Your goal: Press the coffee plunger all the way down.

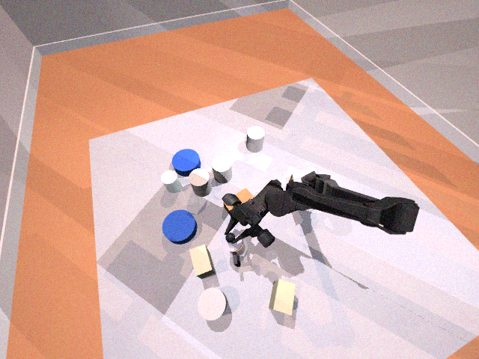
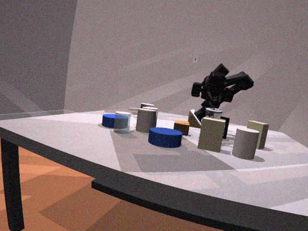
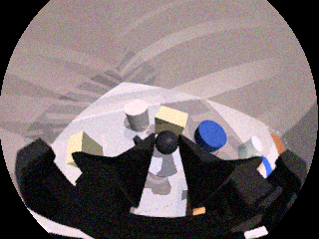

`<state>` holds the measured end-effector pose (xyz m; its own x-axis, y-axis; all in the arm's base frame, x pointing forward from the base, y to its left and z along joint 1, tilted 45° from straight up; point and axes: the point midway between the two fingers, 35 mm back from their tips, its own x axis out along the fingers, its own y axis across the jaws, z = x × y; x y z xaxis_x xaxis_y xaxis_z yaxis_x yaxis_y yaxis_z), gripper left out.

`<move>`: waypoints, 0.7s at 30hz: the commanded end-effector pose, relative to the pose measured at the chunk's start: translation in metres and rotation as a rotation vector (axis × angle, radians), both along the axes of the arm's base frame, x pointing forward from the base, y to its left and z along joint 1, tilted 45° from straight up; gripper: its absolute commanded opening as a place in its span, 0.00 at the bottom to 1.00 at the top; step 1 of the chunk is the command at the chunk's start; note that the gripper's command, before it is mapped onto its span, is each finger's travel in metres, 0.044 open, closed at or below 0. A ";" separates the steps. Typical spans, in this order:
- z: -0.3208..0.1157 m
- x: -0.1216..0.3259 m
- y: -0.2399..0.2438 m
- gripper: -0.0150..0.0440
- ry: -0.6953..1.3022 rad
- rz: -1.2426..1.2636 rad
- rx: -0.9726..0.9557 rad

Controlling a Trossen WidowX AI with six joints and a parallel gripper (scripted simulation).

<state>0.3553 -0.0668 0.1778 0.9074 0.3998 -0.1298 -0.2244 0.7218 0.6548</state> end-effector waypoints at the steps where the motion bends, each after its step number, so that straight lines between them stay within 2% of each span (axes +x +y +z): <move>1: -0.003 0.001 0.003 0.45 0.013 0.014 0.010; 21: -0.001 0.001 0.000 0.45 0.003 0.004 0.003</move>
<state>0.3562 -0.0672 0.1775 0.9059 0.4034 -0.1291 -0.2266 0.7190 0.6570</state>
